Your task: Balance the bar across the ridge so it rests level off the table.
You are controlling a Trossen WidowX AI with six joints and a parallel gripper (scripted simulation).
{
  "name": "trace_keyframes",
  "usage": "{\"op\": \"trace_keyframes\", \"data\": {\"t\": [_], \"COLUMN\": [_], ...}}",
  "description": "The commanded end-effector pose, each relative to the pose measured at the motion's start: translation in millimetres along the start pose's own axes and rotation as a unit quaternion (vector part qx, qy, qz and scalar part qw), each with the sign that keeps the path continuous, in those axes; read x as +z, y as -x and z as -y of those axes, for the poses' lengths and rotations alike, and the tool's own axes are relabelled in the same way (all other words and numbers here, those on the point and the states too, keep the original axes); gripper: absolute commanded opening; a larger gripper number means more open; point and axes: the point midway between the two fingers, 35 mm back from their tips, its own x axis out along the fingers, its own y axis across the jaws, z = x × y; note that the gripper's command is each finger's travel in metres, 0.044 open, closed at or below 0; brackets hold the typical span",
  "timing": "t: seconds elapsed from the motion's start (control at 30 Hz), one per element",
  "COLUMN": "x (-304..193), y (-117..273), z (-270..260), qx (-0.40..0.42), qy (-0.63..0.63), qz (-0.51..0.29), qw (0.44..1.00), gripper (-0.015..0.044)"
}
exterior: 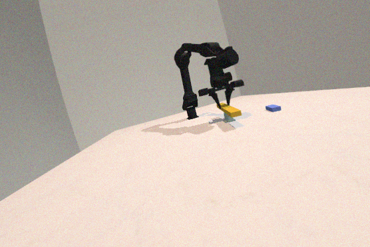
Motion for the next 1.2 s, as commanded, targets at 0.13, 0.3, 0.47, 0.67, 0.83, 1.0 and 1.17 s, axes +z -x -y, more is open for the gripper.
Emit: {"op": "trace_keyframes", "data": {"t": [0.13, 0.3, 0.47, 0.67, 0.83, 1.0, 1.17], "x": [-0.2, -0.2, -0.2, -0.2, -0.1, -0.2, -0.2], "y": [-1.0, -1.5, -1.8, -2.3, -2.8, -3.2, -3.6], "z": [-0.7, -0.7, -0.7, -0.7, -0.7, -0.7, -0.6], "qx": [0.002, 0.002, 0.002, 0.002, 0.002, 0.002, 0.002], "qy": [-0.001, -0.001, -0.001, -0.001, -0.001, -0.001, -0.001], "qz": [-0.001, -0.001, -0.001, -0.001, -0.001, -0.001, -0.001], "qw": [1.0, 1.0, 1.0, 1.0, 1.0, 1.0, 1.0], "gripper": [0.0, 0.0, 0.0, 0.0, 0.0, 0.0, 0.0]}}
